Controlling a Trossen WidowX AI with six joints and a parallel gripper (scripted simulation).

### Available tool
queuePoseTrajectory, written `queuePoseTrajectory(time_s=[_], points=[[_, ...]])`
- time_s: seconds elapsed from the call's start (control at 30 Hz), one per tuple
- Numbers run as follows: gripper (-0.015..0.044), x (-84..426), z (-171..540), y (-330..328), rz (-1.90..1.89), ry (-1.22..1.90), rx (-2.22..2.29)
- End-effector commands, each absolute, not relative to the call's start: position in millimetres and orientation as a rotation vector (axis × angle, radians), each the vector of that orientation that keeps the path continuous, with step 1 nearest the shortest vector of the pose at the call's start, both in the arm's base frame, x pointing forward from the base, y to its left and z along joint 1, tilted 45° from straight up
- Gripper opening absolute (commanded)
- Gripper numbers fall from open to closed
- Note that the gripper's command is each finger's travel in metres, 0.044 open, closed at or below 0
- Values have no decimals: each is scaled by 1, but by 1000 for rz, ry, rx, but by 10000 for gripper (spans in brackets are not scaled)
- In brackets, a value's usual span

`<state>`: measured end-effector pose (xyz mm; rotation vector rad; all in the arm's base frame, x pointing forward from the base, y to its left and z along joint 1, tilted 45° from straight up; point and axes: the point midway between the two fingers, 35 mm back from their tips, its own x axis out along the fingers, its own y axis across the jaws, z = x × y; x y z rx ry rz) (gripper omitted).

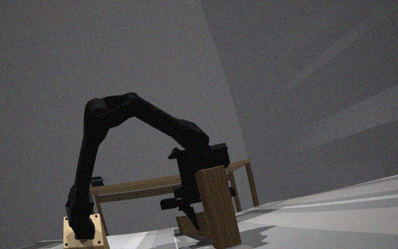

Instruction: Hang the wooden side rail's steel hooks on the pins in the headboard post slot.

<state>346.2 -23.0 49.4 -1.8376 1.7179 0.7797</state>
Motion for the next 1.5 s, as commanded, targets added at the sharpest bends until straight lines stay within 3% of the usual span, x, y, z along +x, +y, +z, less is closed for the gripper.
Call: queuePoseTrajectory(time_s=[0.0,1.47], points=[[0,350,56,-15,771,1685,-1846],[0,352,58,-16,771,1685,-1846]])
